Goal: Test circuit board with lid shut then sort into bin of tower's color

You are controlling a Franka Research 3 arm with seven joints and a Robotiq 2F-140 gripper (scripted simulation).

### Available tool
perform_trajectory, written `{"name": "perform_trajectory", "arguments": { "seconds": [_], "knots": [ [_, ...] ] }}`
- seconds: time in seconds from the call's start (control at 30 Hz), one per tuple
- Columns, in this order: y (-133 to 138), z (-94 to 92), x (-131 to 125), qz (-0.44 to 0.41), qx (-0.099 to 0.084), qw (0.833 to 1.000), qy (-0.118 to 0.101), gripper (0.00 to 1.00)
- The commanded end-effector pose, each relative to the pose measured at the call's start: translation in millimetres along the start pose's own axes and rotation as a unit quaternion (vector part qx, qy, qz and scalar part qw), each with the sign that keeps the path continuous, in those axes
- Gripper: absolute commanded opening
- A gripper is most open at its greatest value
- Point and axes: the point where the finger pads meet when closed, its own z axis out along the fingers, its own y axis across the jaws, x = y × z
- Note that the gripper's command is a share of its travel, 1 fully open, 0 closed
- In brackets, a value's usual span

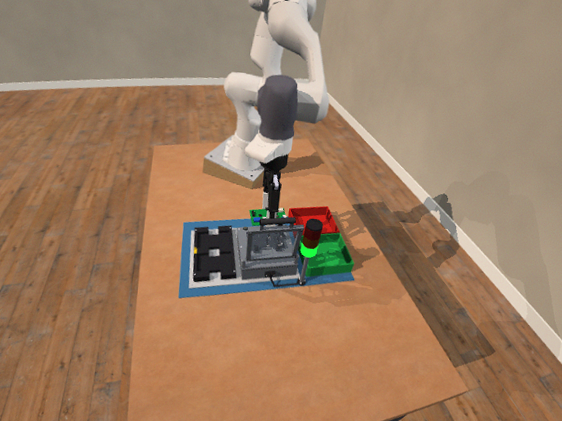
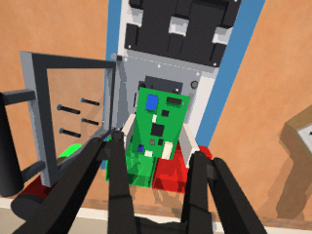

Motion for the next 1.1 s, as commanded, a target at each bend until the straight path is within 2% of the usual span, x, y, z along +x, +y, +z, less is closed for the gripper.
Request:
{"name": "perform_trajectory", "arguments": {
  "seconds": [0.0, 0.63, 0.83, 1.07],
  "knots": [
    [1, -0.8, 1, 0.000, -0.002, 1.000, 0.001, 0.46],
    [0, 0.8, -4, 0.000, -0.002, 1.000, 0.001, 0.46],
    [-5, 7.4, -25, 0.000, -0.002, 1.000, 0.001, 0.46],
    [-15, 21.2, -69, 0.000, -0.002, 1.000, 0.001, 0.46]
  ]
}}
